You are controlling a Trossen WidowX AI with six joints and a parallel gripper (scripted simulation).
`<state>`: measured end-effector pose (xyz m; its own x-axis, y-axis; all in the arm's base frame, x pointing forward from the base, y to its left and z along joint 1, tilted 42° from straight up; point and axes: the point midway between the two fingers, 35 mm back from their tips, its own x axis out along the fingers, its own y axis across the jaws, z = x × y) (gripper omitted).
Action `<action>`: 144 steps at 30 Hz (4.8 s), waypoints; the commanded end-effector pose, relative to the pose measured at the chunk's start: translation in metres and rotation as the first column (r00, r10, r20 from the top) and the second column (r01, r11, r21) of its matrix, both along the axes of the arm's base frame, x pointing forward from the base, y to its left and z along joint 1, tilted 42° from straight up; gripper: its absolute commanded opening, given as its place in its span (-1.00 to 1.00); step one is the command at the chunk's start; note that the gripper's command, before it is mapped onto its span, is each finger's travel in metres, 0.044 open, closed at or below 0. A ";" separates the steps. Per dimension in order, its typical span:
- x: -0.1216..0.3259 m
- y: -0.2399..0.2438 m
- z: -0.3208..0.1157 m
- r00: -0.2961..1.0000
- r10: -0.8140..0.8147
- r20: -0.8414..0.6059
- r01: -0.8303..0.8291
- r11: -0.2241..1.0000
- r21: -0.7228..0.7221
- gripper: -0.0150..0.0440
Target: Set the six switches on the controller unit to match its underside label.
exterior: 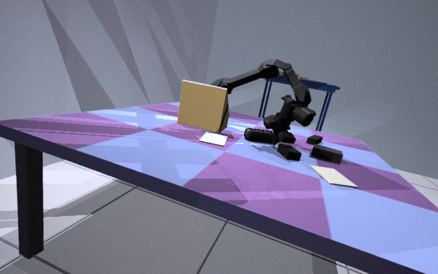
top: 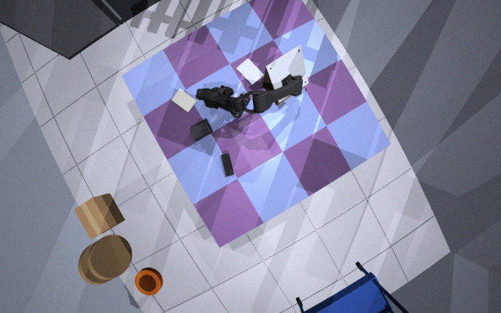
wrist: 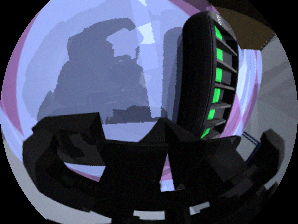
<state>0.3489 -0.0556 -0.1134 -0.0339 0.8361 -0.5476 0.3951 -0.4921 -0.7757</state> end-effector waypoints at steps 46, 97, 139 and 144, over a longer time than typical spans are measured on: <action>-0.016 0.029 0.023 1.000 -0.007 -0.007 0.007 1.000 0.008 -0.49; -0.004 -0.035 0.037 1.000 -0.022 -0.006 0.022 1.000 0.004 -0.49; -0.135 -0.026 0.048 0.846 0.183 0.502 -0.093 0.976 -0.198 1.00; -0.134 -0.020 0.042 0.846 0.182 0.502 -0.093 0.976 -0.197 1.00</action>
<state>0.2151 -0.0810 -0.0680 0.1788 0.7394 -0.6491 0.7928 -0.4989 -0.3500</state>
